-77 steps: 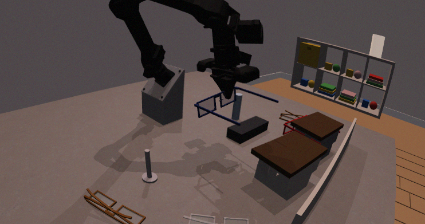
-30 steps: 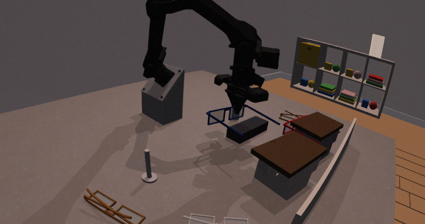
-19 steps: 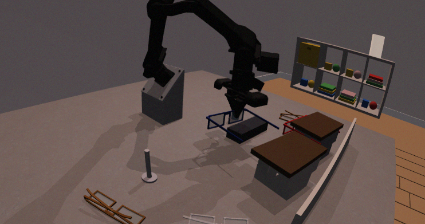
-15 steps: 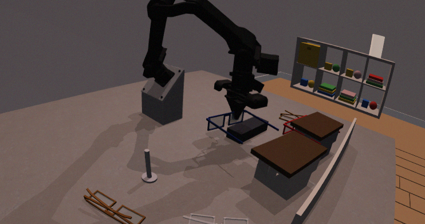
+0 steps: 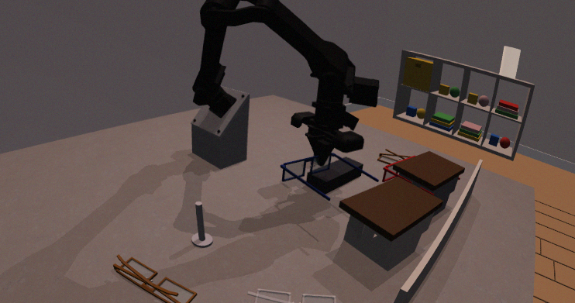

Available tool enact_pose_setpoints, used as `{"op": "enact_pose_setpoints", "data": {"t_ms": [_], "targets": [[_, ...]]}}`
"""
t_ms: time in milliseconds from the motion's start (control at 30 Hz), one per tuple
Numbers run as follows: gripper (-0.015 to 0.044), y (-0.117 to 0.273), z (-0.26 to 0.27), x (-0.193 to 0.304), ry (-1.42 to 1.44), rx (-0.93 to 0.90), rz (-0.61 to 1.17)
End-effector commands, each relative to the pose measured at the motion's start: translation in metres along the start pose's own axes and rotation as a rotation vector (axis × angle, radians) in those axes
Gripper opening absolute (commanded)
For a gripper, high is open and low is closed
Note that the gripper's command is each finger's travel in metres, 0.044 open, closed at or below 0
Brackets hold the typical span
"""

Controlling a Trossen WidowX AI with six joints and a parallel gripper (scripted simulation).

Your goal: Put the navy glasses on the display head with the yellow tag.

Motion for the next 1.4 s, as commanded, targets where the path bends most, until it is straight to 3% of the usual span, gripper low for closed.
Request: {"op": "enact_pose_setpoints", "data": {"t_ms": [0,1367], "targets": [[0.0,0.0,-0.006,-0.001,0.005,0.006,0.0],[0.0,0.001,-0.064,-0.008,0.003,0.008,0.001]]}}
Point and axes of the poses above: the point midway between the two fingers, 35 mm back from their tips, its own y axis back along the fingers, its own z axis across the jaws, x = y × z, the point moved 9 cm from there along y, back along the fingers, and after that the axes turned 7 degrees about -y, right-handed, at the moved point
